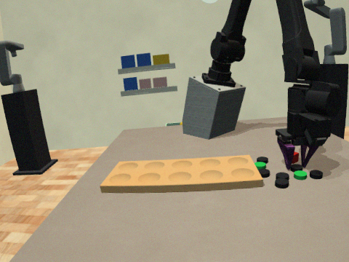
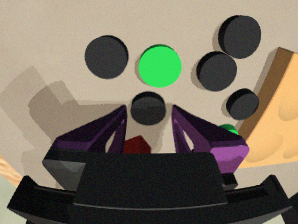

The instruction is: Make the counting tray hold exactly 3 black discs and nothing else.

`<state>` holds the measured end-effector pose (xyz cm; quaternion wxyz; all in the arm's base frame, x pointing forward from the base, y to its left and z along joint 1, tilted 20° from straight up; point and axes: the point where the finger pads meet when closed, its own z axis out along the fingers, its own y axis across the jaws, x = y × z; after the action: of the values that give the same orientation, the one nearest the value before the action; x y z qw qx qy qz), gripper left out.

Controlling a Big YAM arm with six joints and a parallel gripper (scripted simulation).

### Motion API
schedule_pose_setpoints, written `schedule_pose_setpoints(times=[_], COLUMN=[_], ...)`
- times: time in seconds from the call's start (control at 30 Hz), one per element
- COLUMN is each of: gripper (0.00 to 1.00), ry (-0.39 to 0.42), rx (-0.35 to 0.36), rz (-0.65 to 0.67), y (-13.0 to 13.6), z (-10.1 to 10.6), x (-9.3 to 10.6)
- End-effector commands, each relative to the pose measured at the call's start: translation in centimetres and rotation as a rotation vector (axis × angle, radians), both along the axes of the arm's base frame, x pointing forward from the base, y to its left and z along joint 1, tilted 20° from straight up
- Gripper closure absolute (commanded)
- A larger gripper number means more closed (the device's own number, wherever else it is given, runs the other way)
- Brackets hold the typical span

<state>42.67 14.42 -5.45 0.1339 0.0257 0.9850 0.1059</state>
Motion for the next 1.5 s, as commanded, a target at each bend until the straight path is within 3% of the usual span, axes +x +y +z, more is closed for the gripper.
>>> schedule_pose_setpoints(times=[0.0, 0.6, 0.63, 1.47], gripper=[0.55, 0.55, 1.0, 1.0], ry=[-0.033, -0.029, -0.03, -0.032], rx=[0.011, 0.01, 0.01, 0.011], rz=[-0.01, -0.01, -0.01, -0.01], y=[0.68, 0.67, 0.67, 0.68], z=[0.75, 0.58, 0.62, 0.73], x=[1.63, 1.54, 1.56, 1.6])
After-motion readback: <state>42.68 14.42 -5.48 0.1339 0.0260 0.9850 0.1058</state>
